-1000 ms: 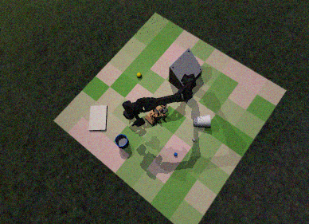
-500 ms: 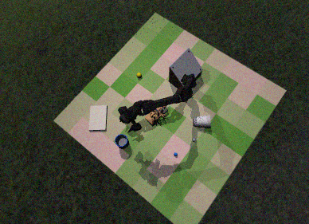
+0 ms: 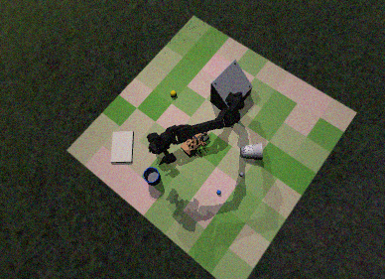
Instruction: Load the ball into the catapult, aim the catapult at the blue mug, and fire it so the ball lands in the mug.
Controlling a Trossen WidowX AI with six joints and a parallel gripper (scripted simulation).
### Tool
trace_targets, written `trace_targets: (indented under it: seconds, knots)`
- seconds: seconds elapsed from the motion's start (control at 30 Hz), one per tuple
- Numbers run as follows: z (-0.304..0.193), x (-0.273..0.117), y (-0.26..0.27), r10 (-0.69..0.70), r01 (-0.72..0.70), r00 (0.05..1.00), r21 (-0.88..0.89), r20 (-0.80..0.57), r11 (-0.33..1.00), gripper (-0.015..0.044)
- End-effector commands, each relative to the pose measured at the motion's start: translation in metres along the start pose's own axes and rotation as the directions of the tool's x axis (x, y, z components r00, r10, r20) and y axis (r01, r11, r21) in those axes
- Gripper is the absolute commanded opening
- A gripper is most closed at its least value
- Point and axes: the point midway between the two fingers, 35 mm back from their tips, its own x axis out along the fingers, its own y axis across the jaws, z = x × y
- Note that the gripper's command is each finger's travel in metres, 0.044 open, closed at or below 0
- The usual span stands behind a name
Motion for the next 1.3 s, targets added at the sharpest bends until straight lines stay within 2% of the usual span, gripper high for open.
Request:
trace_targets:
  seconds: [0.0,0.47,0.83,1.27]
  knots:
    - [0.0,0.001,-0.001,0.0,0.0,1.0,0.006,-0.003,1.0,0.0361]
    - [0.0,0.001,-0.001,0.0,0.0,1.0,0.006,-0.003,1.0,0.0]
    - [-0.003,0.002,0.001,-0.006,0.006,1.0,-0.009,-0.008,1.0,0.0]
    - [-0.06,0.006,0.028,-0.129,0.088,0.985,-0.306,-0.117,0.948,0.0]
